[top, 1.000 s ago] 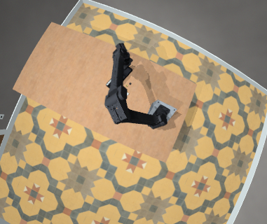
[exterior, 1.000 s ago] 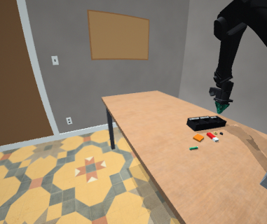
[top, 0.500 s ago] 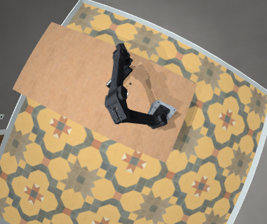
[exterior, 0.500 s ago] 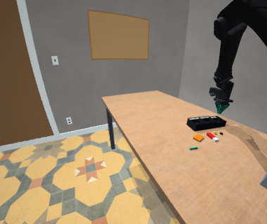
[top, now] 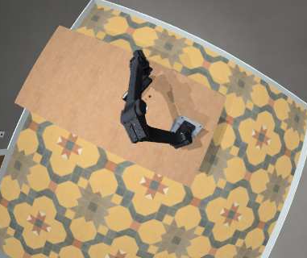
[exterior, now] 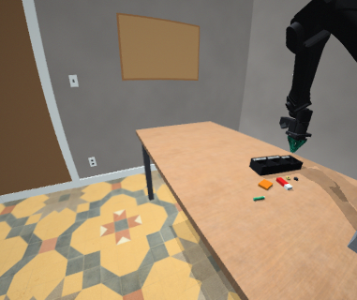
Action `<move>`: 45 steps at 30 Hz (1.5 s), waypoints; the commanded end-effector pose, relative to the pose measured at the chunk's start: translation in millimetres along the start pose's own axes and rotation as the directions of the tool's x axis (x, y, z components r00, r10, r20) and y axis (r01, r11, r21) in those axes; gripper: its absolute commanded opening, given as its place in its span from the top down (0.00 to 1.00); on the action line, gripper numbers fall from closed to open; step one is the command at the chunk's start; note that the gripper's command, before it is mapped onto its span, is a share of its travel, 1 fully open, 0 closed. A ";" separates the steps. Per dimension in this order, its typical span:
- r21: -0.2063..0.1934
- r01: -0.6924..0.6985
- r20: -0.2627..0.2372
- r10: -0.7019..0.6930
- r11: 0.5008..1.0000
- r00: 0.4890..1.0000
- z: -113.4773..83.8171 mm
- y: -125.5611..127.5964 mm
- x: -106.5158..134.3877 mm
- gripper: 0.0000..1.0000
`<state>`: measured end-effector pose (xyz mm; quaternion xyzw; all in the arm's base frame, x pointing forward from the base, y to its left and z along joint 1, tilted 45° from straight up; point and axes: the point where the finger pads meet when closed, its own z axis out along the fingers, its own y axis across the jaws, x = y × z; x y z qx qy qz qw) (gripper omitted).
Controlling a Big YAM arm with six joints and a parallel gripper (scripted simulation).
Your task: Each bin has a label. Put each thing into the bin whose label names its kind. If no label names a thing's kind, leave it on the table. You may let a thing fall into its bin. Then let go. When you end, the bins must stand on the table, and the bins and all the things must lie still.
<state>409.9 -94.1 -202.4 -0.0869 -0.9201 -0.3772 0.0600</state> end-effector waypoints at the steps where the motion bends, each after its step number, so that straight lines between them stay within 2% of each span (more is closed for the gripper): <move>1: 0.012 0.022 0.016 -0.022 1.000 1.000 -6.1 10.6 -6.9 0.91; 4: 0.010 0.020 0.013 -0.020 1.000 1.000 -5.0 10.1 -5.9 0.91; 5: 0.013 0.024 0.023 -0.024 1.000 0.999 -7.5 16.6 -8.6 0.91; 19: 0.007 0.024 0.022 -0.024 1.000 0.999 -5.7 87.3 -3.7 0.91; 23: 0.007 0.024 0.021 -0.024 1.000 0.999 -5.3 96.6 -2.8 0.91; 24: 0.009 0.023 0.020 -0.024 1.000 1.000 -5.2 96.3 -2.4 0.91; 26: 0.001 -0.002 -0.009 0.002 1.000 1.000 7.3 87.4 5.5 0.91; 29: 0.001 -0.004 0.004 0.004 1.000 1.000 1.5 86.4 4.1 0.91; 30: 0.000 0.000 -0.005 0.000 1.000 1.000 10.6 86.9 5.1 0.91; 36: -0.001 0.000 -0.005 0.000 1.000 1.000 26.7 87.2 5.5 0.91; 39: 0.001 0.005 0.000 -0.005 1.000 1.000 26.5 89.1 3.8 0.91; 45: -0.001 0.000 -0.006 0.000 1.000 1.000 45.4 87.1 6.0 0.91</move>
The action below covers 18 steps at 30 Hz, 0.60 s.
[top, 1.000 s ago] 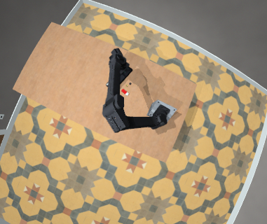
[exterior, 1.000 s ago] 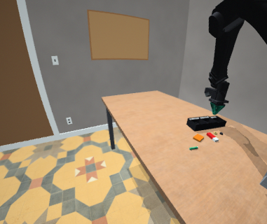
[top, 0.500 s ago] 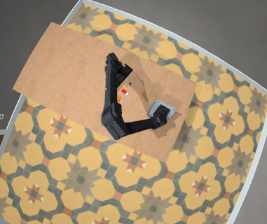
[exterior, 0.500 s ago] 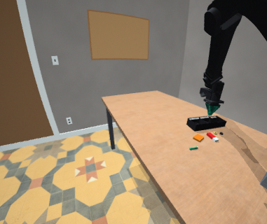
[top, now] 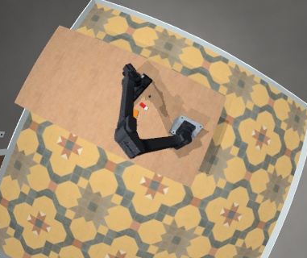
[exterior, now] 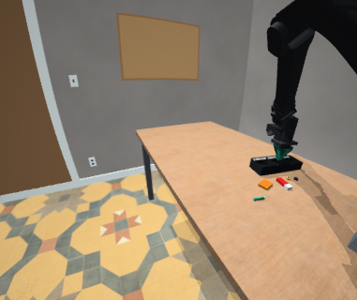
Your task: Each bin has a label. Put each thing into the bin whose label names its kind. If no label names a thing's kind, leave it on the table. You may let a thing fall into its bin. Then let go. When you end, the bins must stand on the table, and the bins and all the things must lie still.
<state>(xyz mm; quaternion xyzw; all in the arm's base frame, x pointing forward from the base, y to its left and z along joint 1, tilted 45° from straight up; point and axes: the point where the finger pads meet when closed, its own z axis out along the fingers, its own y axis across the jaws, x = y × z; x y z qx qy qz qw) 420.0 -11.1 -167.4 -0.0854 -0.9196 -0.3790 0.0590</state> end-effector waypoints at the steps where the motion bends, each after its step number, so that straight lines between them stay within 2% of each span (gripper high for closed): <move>1: 0.002 -0.004 -0.006 0.004 1.000 1.000 14.8 3.0 0.3 0.91; 8: 0.002 -0.004 -0.007 0.004 1.000 1.000 33.6 2.9 0.9 0.91; 10: 0.002 -0.004 -0.007 0.004 1.000 1.000 33.6 2.9 0.9 0.91; 11: 0.010 0.024 0.023 -0.024 1.000 0.999 21.1 13.0 -10.7 0.91; 13: 0.011 0.029 0.029 -0.030 1.000 0.999 18.9 14.0 -15.9 0.91; 14: 0.005 0.009 0.023 -0.009 1.000 1.000 18.9 3.3 -11.7 0.91; 18: 0.005 0.009 0.024 -0.009 1.000 1.000 18.7 3.3 -12.0 0.91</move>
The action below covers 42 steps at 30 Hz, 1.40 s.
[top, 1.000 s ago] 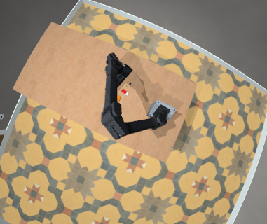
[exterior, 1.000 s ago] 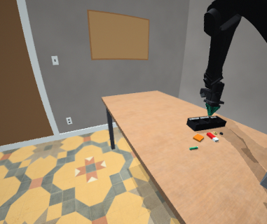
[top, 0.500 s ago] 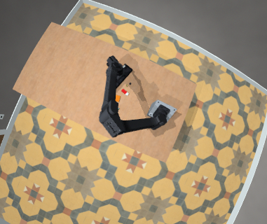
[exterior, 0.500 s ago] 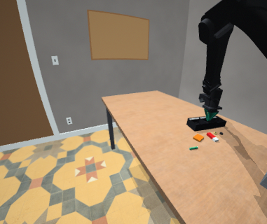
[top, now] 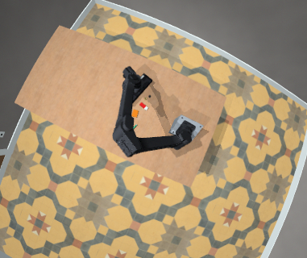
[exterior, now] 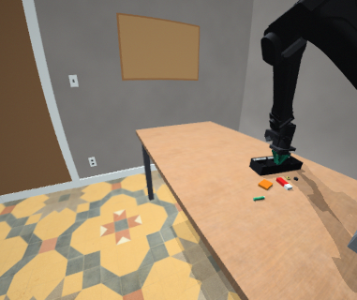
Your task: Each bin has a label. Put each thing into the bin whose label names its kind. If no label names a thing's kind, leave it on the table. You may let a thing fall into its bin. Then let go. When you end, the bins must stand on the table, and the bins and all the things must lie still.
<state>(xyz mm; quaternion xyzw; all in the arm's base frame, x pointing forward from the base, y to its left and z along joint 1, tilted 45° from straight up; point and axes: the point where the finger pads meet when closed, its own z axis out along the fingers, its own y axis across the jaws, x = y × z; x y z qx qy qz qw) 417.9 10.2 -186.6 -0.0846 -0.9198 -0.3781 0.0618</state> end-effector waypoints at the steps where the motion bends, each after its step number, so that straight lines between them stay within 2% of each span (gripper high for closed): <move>1: 0.003 0.010 0.029 -0.010 1.000 1.000 -10.1 2.0 -13.1 0.91; 14: 0.003 0.010 0.029 -0.010 1.000 1.000 -10.7 2.1 -13.8 0.91; 15: 0.006 0.014 0.034 -0.014 1.000 0.999 -14.7 8.7 -22.2 0.91; 17: 0.007 0.021 0.040 -0.021 1.000 0.999 -14.9 8.2 -23.8 0.91; 40: 0.004 0.014 0.034 -0.014 1.000 0.999 -13.8 2.6 -23.0 0.91; 41: 0.004 0.019 0.048 -0.019 1.000 0.999 -23.4 1.6 -25.4 0.91; 42: 0.004 0.019 0.048 -0.019 1.000 0.999 -23.4 1.6 -25.4 0.91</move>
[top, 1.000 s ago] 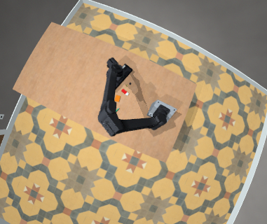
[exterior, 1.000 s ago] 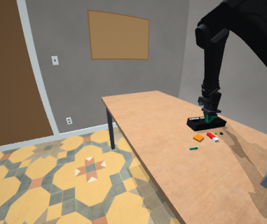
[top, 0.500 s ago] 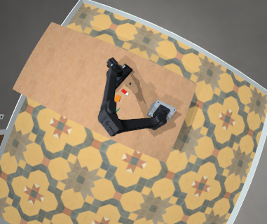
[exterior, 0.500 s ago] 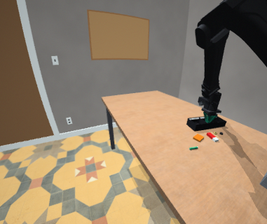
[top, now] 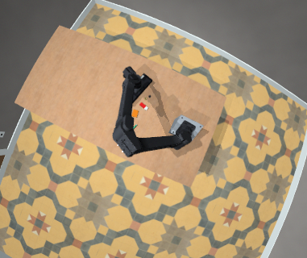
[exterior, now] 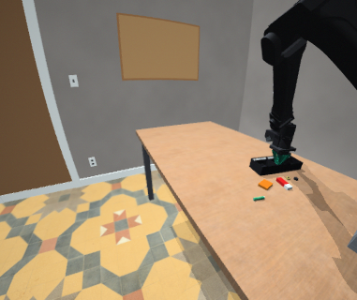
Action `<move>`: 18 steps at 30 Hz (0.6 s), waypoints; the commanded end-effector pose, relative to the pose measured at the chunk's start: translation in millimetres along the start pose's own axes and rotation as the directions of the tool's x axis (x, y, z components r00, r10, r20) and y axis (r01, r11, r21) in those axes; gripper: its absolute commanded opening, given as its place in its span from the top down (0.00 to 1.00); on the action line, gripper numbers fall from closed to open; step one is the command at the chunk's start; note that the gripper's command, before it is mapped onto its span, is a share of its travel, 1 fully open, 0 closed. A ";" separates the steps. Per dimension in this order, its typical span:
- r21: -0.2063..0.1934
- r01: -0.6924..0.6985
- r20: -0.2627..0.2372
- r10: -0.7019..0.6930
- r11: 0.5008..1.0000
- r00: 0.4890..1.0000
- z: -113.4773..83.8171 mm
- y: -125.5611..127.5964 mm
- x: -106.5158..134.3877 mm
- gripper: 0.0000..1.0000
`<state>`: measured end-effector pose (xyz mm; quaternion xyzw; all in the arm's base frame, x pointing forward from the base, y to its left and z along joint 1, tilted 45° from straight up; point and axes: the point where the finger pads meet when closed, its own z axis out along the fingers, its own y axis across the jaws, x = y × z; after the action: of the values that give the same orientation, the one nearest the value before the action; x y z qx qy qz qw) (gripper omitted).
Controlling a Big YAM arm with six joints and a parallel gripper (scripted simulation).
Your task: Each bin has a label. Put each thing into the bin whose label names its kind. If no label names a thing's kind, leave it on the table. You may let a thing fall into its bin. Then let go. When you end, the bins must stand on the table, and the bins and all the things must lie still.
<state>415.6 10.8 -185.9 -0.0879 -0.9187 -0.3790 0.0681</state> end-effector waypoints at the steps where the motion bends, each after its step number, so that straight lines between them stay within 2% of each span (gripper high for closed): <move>1: 0.006 0.030 0.057 -0.030 1.000 0.998 -23.7 1.5 -27.5 0.91; 2: 0.008 0.034 0.070 -0.034 0.999 0.997 -31.2 2.2 -30.1 0.91; 18: 0.009 0.035 0.071 -0.035 0.999 0.997 -50.9 2.2 -29.8 0.91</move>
<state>418.1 -0.1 -170.3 -0.0844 -0.9195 -0.3778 0.0680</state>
